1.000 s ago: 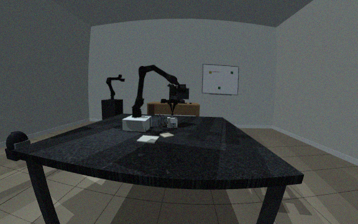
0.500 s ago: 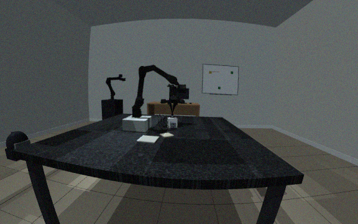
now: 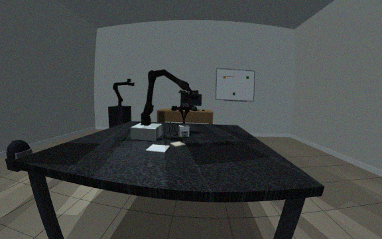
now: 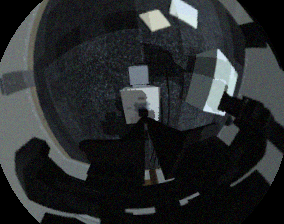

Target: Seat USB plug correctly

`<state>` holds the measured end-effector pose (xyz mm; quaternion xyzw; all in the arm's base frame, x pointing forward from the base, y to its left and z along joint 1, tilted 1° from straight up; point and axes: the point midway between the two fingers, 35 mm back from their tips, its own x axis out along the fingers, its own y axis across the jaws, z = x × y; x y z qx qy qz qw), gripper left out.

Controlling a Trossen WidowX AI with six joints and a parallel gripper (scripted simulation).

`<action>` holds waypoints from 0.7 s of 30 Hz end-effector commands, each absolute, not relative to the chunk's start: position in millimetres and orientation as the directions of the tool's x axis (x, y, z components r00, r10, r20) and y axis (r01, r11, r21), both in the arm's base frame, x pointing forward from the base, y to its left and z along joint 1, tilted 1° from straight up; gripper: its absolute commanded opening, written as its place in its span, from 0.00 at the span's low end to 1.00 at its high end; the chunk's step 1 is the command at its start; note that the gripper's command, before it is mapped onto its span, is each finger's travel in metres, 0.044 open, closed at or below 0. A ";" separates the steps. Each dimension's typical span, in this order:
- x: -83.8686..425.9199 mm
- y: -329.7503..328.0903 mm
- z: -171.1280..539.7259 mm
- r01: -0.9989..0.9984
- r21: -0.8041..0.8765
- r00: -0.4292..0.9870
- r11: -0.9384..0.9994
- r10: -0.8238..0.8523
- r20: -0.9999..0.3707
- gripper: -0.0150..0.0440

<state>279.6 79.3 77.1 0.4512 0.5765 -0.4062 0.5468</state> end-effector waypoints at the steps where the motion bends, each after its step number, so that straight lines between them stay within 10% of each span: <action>1: 279.4 79.7 75.9 0.963 0.024 0.002 0.268 0.079 -0.997 0.25; 21: 279.5 79.6 73.5 0.963 0.024 0.002 0.268 0.079 -0.997 0.25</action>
